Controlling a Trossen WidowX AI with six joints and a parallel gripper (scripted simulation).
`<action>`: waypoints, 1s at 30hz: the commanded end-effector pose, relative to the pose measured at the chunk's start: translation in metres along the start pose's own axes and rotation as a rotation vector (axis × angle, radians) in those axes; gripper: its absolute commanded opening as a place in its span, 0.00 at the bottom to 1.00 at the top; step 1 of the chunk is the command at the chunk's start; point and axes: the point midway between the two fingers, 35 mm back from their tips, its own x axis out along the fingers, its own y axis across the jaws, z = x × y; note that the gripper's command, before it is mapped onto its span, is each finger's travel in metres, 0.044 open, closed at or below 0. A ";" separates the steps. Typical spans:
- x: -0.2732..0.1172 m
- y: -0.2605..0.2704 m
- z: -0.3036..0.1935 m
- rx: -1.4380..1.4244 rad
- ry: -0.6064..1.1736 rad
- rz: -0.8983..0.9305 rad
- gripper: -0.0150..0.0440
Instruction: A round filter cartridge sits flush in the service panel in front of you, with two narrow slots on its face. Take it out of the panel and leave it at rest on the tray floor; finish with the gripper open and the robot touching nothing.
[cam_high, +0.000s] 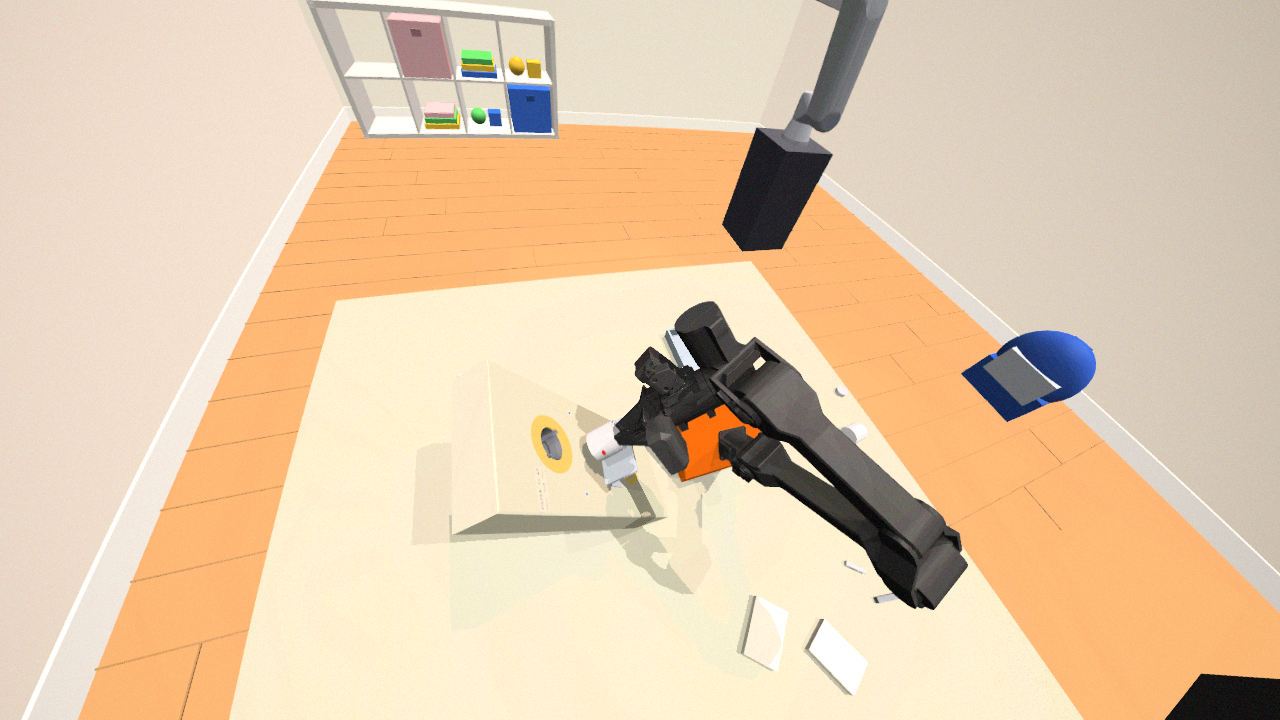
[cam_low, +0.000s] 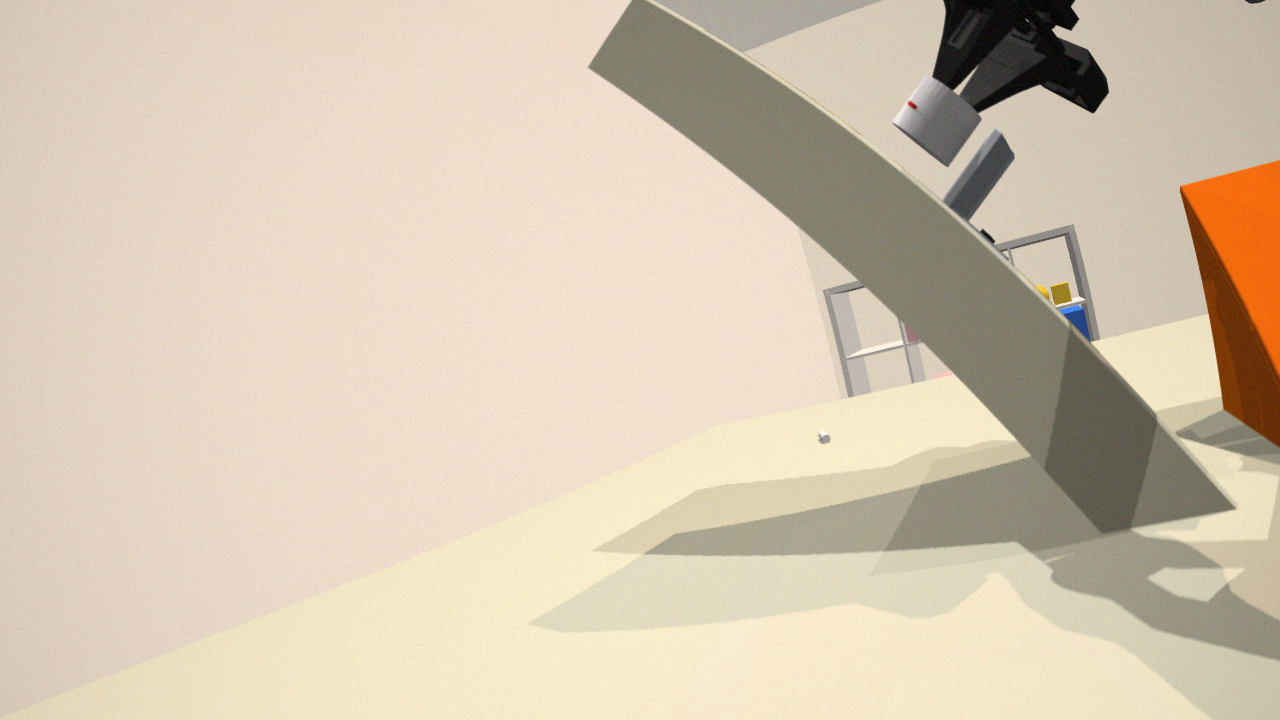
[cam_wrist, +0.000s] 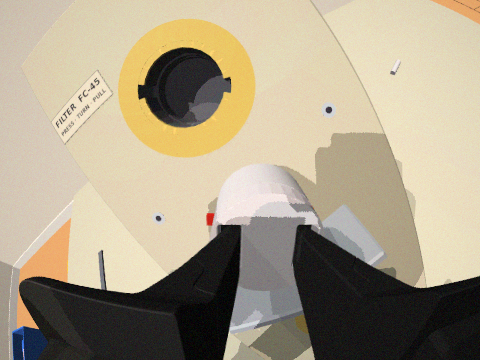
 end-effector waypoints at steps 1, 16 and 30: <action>0.000 0.001 0.001 -0.002 -0.002 0.000 0.45; -0.006 0.023 0.031 -0.016 -0.006 0.008 0.45; -0.043 0.066 0.093 -0.028 -0.010 0.004 0.80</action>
